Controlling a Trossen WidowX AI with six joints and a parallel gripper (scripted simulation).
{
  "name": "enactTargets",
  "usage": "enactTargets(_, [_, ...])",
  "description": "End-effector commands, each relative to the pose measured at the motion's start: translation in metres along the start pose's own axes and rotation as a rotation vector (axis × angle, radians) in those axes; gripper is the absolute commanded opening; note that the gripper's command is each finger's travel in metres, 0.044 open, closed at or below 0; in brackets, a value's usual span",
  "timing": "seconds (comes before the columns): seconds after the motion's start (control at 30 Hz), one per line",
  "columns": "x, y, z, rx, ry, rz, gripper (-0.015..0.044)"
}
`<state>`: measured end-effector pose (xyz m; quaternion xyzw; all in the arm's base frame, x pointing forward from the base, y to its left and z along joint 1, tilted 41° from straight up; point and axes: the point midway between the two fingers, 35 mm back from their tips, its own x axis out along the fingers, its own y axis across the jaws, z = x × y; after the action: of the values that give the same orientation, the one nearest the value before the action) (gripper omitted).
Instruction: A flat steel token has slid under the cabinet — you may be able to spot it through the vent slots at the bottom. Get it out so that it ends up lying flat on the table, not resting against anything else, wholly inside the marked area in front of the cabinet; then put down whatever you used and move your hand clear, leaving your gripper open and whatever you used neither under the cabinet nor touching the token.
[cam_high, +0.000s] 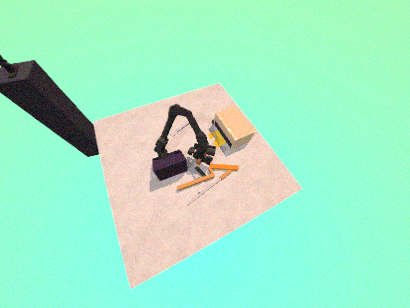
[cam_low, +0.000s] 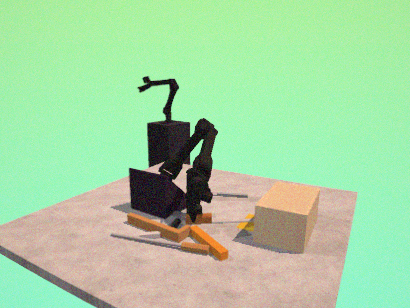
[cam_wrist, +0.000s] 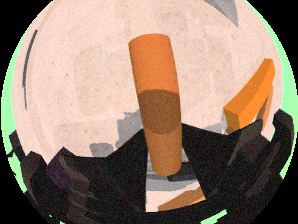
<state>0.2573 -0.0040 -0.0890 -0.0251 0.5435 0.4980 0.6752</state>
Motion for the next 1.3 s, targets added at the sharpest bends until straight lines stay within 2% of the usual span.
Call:
enactTargets(0.0, [-0.001, -0.006, -0.003, 0.004, -0.004, -0.003, 0.0])
enactTargets(1.27, [-0.002, -0.042, -0.03, 0.003, -0.002, -0.006, 0.0])
